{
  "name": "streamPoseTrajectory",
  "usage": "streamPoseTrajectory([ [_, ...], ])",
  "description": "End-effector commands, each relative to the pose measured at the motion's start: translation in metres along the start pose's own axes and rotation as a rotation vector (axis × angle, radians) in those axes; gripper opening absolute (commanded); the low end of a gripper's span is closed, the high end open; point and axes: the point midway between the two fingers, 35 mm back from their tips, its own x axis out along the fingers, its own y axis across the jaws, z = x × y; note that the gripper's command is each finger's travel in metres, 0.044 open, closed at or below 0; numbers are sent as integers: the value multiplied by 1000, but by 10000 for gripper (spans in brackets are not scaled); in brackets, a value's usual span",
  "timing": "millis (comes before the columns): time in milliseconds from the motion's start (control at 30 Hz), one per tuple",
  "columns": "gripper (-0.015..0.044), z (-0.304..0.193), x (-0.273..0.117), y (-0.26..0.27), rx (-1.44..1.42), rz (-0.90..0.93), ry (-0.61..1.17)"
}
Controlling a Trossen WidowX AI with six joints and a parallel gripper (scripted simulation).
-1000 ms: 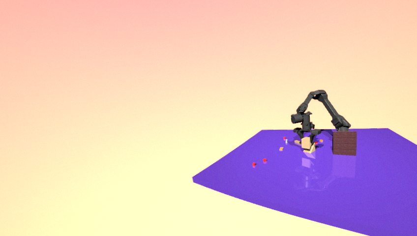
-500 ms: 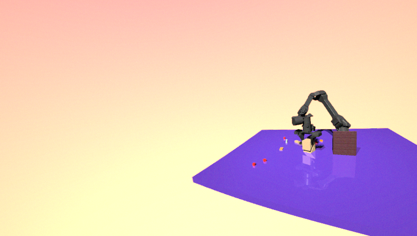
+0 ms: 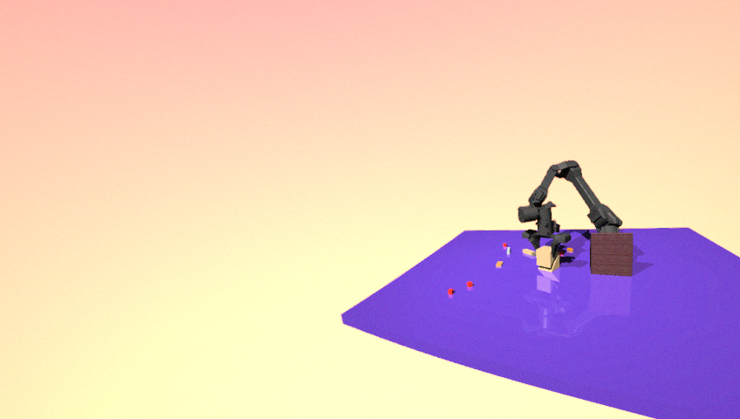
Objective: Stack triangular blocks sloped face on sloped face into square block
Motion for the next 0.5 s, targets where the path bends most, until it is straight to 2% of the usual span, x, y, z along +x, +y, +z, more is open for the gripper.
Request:
streamPoseTrajectory([
  [0,0,0,-1,0,-1,9,1],
  [467,0,0,2,2,-1,12,1],
])
